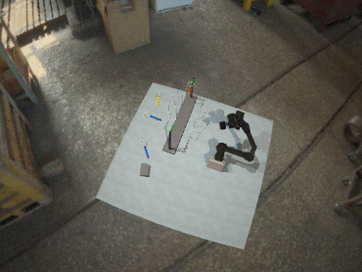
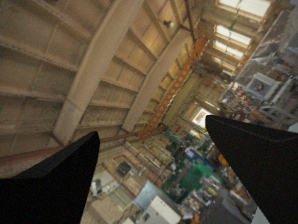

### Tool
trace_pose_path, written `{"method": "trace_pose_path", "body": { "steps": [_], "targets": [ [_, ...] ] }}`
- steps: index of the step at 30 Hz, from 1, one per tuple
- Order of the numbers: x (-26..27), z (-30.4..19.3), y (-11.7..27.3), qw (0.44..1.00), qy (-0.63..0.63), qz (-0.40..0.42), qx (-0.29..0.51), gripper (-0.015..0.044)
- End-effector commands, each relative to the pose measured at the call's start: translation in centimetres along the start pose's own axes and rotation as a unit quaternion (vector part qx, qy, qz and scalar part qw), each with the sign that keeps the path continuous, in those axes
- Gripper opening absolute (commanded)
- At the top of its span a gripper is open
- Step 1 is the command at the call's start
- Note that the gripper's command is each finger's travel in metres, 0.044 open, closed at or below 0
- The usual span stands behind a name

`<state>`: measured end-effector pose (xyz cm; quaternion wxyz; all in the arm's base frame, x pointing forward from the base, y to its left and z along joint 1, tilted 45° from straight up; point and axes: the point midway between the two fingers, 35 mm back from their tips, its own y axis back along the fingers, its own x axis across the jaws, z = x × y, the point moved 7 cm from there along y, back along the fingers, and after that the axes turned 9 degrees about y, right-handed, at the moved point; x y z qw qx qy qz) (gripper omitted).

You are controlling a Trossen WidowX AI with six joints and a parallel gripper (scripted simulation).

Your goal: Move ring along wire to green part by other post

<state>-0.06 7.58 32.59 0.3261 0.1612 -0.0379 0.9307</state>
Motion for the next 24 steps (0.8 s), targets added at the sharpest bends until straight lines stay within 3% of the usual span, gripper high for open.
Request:
{"method": "trace_pose_path", "body": {
  "steps": [1, 9, 24],
  "targets": [
    [0.0, 0.1, 0.0, 1.0, 0.001, -0.001, -0.001, 0.0374],
    [-2.6, 5.3, -1.4, 0.996, 0.067, -0.062, -0.019, 0.0164],
    [-11.7, 14.8, -1.3, 0.961, 0.2, -0.19, -0.03, 0.016]
  ]
}}
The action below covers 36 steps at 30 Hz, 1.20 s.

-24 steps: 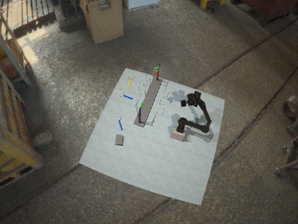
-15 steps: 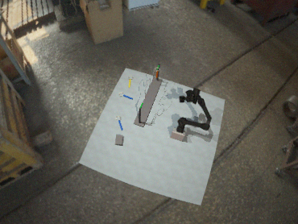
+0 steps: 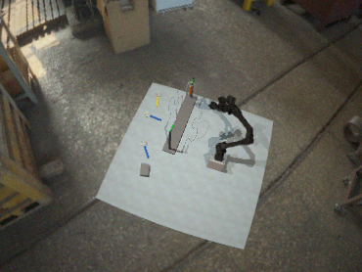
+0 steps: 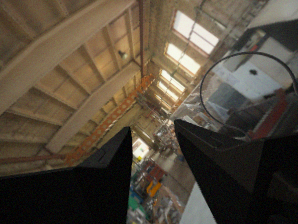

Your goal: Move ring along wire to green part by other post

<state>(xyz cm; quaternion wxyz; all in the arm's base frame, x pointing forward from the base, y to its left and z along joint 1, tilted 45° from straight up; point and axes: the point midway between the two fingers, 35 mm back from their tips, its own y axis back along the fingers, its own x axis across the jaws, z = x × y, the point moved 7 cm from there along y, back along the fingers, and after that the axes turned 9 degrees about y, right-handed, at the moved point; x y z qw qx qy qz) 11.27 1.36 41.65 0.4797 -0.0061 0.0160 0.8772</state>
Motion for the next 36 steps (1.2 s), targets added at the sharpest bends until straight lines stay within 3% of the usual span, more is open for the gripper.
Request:
{"method": "trace_pose_path", "body": {
  "steps": [1, 17, 36],
  "targets": [
    [-4.1, 1.1, -0.7, 0.998, 0.038, -0.04, 0.003, 0.016],
    [-19.9, 2.2, 1.7, 0.963, 0.2, -0.176, 0.036, 0.016],
    [-36.3, -2.1, 12.3, 0.876, 0.378, -0.278, 0.115, 0.016]
  ]
}}
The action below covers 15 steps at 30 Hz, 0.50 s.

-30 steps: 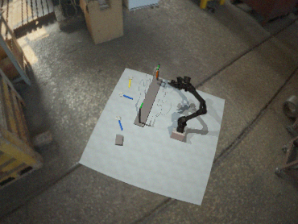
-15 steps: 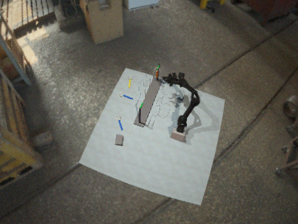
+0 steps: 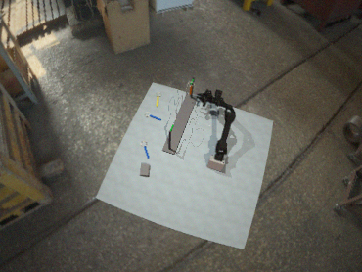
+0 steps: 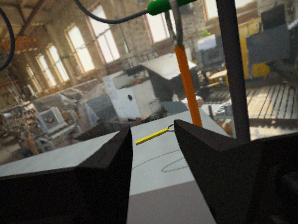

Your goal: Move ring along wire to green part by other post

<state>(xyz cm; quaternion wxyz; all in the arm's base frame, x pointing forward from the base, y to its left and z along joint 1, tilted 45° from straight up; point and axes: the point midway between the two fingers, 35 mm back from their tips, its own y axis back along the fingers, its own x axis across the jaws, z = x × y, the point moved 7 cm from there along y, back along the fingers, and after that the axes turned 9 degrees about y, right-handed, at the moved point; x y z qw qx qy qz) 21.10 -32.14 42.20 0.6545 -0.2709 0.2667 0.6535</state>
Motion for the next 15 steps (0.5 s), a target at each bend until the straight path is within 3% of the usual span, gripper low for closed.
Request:
{"method": "trace_pose_path", "body": {
  "steps": [1, 6, 15],
  "targets": [
    [-2.1, -4.7, 0.9, 0.999, 0.044, -0.018, 0.019, 0.016],
    [-3.9, -8.5, 2.1, 0.994, 0.099, -0.036, 0.036, 0.016],
    [-3.9, -8.5, 2.2, 0.994, 0.101, -0.037, 0.037, 0.016]
  ]
}}
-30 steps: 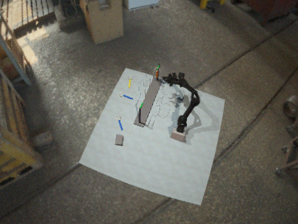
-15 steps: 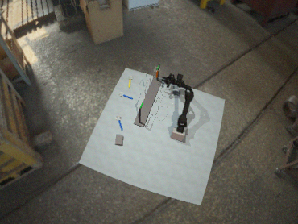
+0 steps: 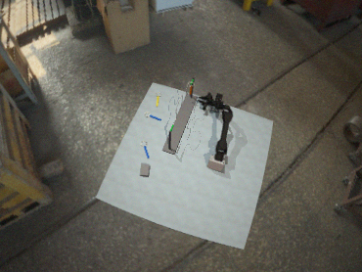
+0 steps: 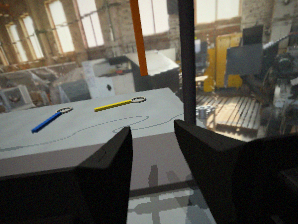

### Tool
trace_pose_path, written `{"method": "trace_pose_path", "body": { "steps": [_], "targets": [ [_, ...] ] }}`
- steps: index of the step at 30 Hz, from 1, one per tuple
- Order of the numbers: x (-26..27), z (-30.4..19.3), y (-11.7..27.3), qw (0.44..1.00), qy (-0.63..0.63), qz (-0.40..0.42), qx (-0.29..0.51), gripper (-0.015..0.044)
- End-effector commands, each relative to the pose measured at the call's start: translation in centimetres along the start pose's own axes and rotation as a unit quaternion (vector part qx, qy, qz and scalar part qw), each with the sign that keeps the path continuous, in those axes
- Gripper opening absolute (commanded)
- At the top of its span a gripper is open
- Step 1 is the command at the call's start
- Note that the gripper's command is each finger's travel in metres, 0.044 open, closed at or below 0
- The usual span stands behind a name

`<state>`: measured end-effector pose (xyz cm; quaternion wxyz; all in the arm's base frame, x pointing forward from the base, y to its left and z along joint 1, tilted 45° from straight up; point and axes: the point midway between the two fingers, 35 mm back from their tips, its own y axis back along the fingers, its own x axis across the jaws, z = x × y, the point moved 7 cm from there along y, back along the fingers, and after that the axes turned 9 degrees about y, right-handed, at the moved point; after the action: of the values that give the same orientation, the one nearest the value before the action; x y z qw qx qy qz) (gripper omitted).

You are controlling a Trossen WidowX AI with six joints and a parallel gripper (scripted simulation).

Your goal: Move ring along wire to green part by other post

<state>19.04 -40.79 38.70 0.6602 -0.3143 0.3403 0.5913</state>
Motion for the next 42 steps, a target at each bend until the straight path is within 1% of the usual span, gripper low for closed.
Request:
{"method": "trace_pose_path", "body": {
  "steps": [1, 6, 8, 16, 42],
  "targets": [
    [-0.3, 0.4, -0.3, 1.0, 0.009, -0.001, -0.001, 0.016],
    [-0.9, 4.2, -4.1, 1.0, 0.008, -0.003, -0.002, 0.016],
    [-1.0, 4.8, -4.6, 1.0, 0.008, -0.003, -0.003, 0.016],
    [-1.1, 4.8, -4.9, 1.0, 0.008, -0.004, -0.003, 0.016],
    [-1.3, 4.7, -9.0, 1.0, 0.008, -0.005, -0.004, 0.016]
  ]
}}
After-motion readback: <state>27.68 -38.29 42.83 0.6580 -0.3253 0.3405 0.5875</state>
